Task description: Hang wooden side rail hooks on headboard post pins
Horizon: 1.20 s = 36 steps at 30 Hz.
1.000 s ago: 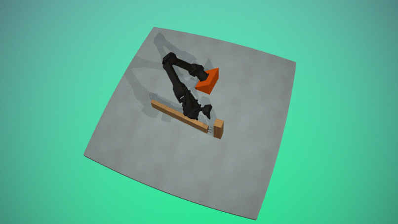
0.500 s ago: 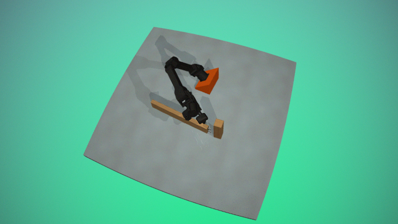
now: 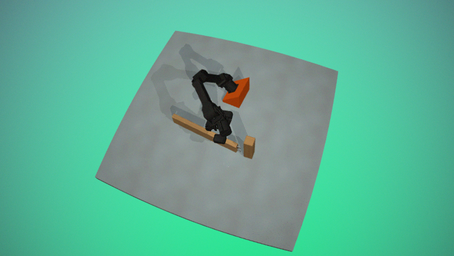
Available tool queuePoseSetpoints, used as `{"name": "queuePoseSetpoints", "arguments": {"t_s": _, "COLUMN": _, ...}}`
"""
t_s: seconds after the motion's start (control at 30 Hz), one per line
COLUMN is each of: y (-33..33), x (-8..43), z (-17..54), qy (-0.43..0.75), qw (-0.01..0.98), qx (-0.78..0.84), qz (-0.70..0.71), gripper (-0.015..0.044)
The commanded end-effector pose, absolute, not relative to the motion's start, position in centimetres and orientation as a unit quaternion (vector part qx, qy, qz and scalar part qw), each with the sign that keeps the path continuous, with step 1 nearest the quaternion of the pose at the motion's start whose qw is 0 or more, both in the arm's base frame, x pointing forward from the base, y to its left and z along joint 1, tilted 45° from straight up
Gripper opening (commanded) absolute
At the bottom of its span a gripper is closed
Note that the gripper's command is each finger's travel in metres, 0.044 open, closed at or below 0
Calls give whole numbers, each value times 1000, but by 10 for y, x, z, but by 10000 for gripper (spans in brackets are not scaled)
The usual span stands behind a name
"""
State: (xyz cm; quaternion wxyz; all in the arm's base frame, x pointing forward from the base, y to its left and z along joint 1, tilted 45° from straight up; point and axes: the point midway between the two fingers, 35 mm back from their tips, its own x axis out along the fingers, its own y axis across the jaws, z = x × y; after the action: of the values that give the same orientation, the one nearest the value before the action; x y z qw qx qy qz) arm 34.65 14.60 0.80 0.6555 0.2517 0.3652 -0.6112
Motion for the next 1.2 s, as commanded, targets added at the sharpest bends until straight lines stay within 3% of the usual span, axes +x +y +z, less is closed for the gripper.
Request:
{"name": "queuePoseSetpoints", "arguments": {"t_s": 0.0, "y": 143, "x": 350, "z": 14, "qy": 251, "qw": 633, "qx": 305, "qz": -666, "gripper": 440}}
{"name": "queuePoseSetpoints", "arguments": {"t_s": 1.17, "y": 98, "x": 351, "z": -33, "qy": 250, "qw": 633, "qx": 305, "qz": -666, "gripper": 440}}
